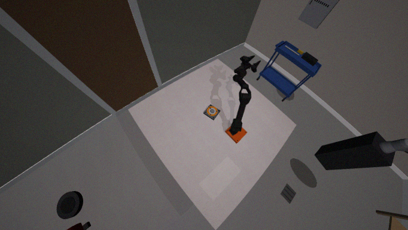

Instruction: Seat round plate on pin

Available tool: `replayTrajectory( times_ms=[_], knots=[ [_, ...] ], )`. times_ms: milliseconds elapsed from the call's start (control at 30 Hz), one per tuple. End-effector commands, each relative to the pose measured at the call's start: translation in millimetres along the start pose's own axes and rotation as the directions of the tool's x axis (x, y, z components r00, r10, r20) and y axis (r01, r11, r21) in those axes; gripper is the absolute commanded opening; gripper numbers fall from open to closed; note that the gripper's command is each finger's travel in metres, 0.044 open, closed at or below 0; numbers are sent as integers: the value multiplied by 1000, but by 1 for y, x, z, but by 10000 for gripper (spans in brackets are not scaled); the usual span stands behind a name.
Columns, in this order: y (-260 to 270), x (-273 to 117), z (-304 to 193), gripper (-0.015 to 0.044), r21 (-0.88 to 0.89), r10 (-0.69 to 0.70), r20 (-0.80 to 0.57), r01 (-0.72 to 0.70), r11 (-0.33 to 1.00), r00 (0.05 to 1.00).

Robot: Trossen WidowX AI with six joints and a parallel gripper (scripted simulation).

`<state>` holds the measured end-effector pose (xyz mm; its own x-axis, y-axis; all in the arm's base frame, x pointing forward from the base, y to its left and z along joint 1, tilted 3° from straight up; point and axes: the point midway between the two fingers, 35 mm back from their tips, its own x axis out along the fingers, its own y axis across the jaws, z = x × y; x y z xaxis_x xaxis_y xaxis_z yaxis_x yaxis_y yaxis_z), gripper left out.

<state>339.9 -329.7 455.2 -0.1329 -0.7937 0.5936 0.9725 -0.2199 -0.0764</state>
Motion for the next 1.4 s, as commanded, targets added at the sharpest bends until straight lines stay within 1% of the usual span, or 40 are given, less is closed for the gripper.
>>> replayTrajectory(
  times_ms=[0,33,67,167,233,300,367,467,500,533,567,600,667,767,800,833,867,933,1033,1067,1100,1167,1200,1300,1367],
  knots=[
    [3,-1,1,374,-2,15,0,-15,1000,1000],
    [14,-6,3,348,-7,61,-2,-61,998,998],
    [30,-15,7,321,-14,138,-7,-138,990,990],
    [85,-58,14,243,-29,406,-43,-407,913,913],
    [103,-78,16,190,-29,500,-63,-502,864,864],
    [113,-91,16,138,-31,553,-75,-556,831,830],
    [136,-129,17,85,-31,684,-114,-691,722,720],
    [152,-170,16,6,-23,789,-160,-801,598,593],
    [156,-184,15,0,-18,817,-176,-832,555,549],
    [157,-188,15,0,-16,825,-181,-841,541,535],
    [160,-202,14,0,-7,849,-196,-866,500,491],
    [163,-225,13,0,8,881,-224,-903,429,416],
    [165,-254,11,0,29,911,-259,-941,338,320],
    [162,-298,6,0,67,933,-318,-977,200,169],
    [162,-303,6,0,72,933,-324,-980,186,153],
    [159,-316,4,0,85,933,-344,-986,143,106],
    [153,-339,1,0,109,926,-376,-991,74,28],
    [141,-372,-4,0,148,901,-426,-989,-23,-85],
    [119,-412,-11,0,203,839,-495,-969,-140,-225],
    [116,-416,-11,0,209,832,-502,-966,-150,-237],
    [109,-426,-14,0,225,808,-522,-958,-179,-274],
    [79,-459,-22,0,283,708,-591,-921,-267,-386],
    [67,-470,-24,0,303,669,-614,-907,-292,-420],
    [30,-495,-32,0,361,538,-678,-865,-349,-500],
    [17,-502,-34,0,380,491,-698,-851,-362,-521]
  ],
)
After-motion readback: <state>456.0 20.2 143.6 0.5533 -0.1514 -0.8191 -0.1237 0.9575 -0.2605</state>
